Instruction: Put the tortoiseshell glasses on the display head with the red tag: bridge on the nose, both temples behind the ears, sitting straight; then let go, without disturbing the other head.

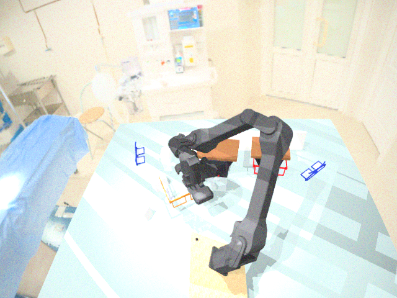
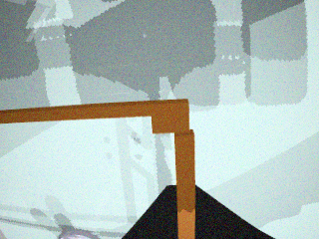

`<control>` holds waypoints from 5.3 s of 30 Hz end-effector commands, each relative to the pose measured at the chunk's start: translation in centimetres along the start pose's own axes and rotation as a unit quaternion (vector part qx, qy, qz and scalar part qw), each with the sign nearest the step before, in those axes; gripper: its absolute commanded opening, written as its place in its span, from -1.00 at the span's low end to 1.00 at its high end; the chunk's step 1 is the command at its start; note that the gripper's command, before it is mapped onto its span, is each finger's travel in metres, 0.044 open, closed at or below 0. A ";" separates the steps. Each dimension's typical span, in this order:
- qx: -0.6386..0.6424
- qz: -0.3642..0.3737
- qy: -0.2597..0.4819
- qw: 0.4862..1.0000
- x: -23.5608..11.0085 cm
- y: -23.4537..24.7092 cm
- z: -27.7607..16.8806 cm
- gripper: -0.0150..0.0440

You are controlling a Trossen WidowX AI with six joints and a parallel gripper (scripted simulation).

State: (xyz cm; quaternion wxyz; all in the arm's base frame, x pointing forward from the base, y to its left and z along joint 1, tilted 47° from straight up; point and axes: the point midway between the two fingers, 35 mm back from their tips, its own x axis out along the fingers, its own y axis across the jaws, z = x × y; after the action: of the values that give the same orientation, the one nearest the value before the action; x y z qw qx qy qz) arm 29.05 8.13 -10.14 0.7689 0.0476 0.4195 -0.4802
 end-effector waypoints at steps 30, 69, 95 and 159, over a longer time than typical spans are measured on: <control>0.000 0.003 -0.003 1.000 -0.1 0.1 -0.1 -0.49; -0.259 0.004 -0.001 0.966 -6.3 -0.8 0.9 -0.49; -0.627 0.004 -0.003 0.779 -6.4 -2.4 3.7 -0.49; -0.992 -0.003 -0.001 -0.127 -6.2 -7.6 9.6 -0.49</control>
State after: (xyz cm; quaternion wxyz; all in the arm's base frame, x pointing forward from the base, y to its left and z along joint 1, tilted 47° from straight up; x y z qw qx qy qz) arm 27.83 4.15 2.46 0.0150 0.7715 -0.4421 -0.4573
